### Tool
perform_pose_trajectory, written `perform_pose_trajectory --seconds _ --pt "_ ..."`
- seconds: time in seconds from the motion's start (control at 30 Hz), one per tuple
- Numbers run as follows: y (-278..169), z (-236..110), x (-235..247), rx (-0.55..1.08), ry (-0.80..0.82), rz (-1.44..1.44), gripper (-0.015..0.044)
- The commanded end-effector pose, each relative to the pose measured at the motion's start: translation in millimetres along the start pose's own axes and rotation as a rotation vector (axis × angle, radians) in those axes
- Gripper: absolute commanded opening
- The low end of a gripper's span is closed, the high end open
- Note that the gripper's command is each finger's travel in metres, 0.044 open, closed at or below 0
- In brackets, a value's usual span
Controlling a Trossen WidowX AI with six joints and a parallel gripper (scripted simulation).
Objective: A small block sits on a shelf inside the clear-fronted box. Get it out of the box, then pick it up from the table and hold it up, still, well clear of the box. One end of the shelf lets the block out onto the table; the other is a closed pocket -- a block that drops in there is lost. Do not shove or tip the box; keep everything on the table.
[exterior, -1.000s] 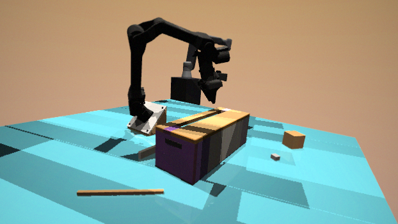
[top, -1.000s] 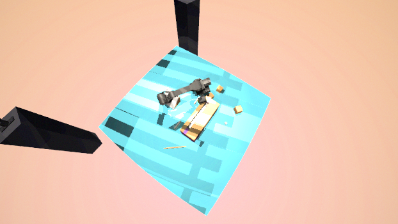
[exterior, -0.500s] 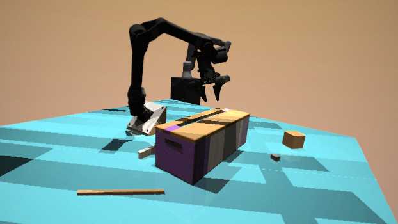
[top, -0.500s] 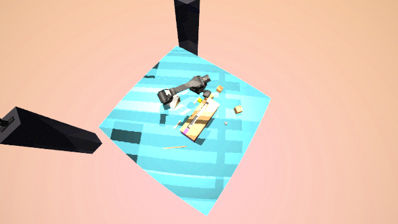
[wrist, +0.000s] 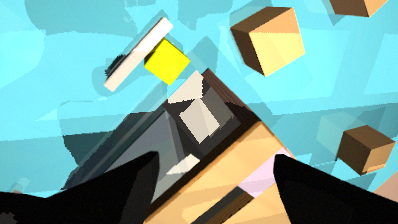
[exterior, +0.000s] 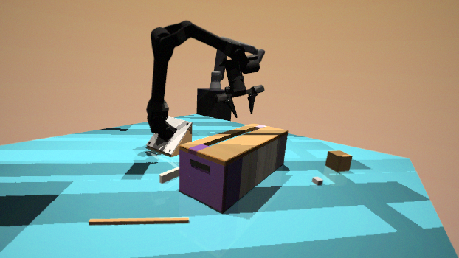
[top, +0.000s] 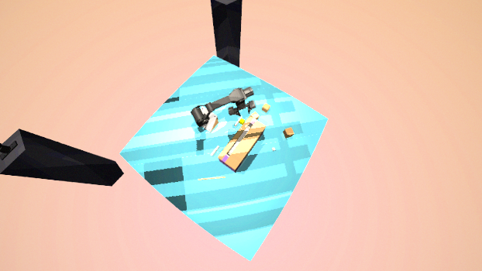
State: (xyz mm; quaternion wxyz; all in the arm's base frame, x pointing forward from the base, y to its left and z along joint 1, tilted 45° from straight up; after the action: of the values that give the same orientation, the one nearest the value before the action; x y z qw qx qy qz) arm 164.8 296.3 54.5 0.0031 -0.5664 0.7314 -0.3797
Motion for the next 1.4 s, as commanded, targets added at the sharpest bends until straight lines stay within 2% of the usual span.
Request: perform_pose_trajectory --seconds 0.0,0.7,0.97,1.37 --pt "20 -5 -2 0.096 0.039 -0.789 0.0285" --pt "21 -3 -2 0.096 0.039 -0.789 0.0285" --pt "48 81 16 0.097 0.04 -0.789 0.0285" --pt "50 93 18 0.097 0.04 -0.789 0.0285"
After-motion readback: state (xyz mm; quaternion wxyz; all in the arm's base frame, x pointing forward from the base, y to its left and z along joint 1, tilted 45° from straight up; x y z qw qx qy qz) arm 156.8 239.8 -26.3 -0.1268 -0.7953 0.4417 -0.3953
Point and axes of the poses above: the point midway between the two fingers, 35 mm back from their tips, its own z axis out along the fingers, its own x axis across the jaws, y = z × x, the point moved 10 cm from there along -z, back along the fingers, and after that the axes turned 14 degrees about -z, right-handed, at the moved point
